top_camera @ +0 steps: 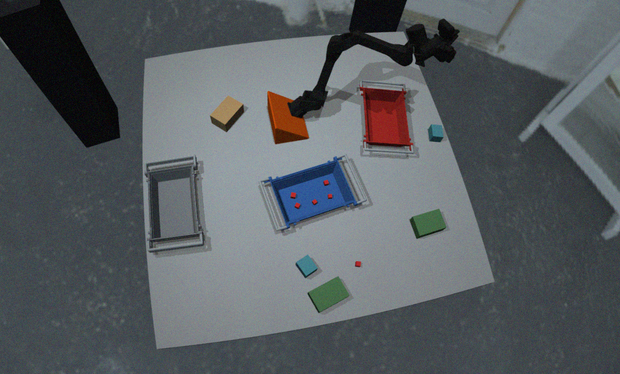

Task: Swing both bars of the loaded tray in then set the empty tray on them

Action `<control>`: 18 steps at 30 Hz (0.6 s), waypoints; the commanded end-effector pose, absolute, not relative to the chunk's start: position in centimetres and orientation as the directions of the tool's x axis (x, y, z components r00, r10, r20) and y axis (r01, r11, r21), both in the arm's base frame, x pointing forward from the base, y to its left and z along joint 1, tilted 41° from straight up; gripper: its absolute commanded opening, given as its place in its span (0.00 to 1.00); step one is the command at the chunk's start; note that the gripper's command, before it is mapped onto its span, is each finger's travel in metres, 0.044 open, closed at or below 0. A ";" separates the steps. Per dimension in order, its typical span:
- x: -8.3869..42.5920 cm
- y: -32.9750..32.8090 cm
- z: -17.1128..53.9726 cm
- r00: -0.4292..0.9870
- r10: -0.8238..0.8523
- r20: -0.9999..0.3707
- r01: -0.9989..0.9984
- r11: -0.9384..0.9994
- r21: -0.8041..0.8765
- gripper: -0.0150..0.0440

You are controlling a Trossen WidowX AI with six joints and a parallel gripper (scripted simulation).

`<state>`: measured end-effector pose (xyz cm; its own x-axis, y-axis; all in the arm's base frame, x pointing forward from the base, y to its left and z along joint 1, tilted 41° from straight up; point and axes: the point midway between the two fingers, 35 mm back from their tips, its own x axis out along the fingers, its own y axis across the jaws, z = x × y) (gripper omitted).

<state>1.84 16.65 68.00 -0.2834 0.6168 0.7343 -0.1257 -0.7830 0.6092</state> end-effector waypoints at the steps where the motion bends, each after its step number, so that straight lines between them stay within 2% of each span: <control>1: 5.5 19.0 66.8 -0.181 0.685 0.706 -0.168 -0.728 0.664 0.41; 9: 12.0 22.2 63.9 0.003 0.789 0.615 -0.243 -0.596 0.765 0.41; 14: 15.8 21.9 63.1 0.129 0.786 0.605 -0.242 -0.567 0.788 0.41; 18: 18.3 22.6 61.5 0.198 0.813 0.548 -0.279 -0.489 0.827 0.41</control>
